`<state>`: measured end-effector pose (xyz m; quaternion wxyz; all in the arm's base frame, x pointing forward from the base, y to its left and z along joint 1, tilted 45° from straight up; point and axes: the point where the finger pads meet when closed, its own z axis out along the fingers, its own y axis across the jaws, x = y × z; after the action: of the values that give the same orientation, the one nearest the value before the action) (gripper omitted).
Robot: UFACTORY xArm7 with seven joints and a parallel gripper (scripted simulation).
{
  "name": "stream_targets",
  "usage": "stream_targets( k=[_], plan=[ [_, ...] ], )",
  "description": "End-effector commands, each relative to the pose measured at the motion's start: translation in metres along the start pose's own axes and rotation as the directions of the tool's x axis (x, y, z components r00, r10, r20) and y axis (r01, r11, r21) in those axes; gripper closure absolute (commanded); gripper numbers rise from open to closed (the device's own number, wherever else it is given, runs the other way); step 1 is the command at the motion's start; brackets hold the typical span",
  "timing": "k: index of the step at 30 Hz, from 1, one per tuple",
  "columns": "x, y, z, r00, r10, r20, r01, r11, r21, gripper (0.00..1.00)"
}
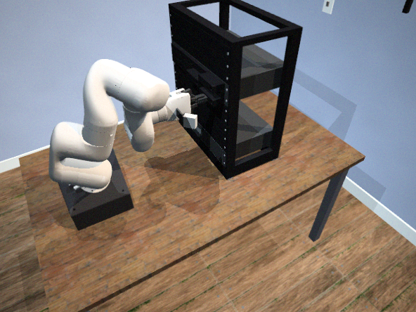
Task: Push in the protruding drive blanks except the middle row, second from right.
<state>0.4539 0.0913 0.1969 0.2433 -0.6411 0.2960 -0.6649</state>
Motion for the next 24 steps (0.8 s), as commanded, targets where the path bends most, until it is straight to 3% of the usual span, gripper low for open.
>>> stream_targets(
  k=[1, 24],
  plan=[
    [-0.0005, -0.0011, 0.0025, 1.000, 0.002, 0.000, -0.002, 1.000, 0.002, 1.00],
    [-0.0006, -0.0012, 0.0125, 1.000, 0.002, 0.000, -0.002, 1.000, 0.002, 1.00]
  ],
)
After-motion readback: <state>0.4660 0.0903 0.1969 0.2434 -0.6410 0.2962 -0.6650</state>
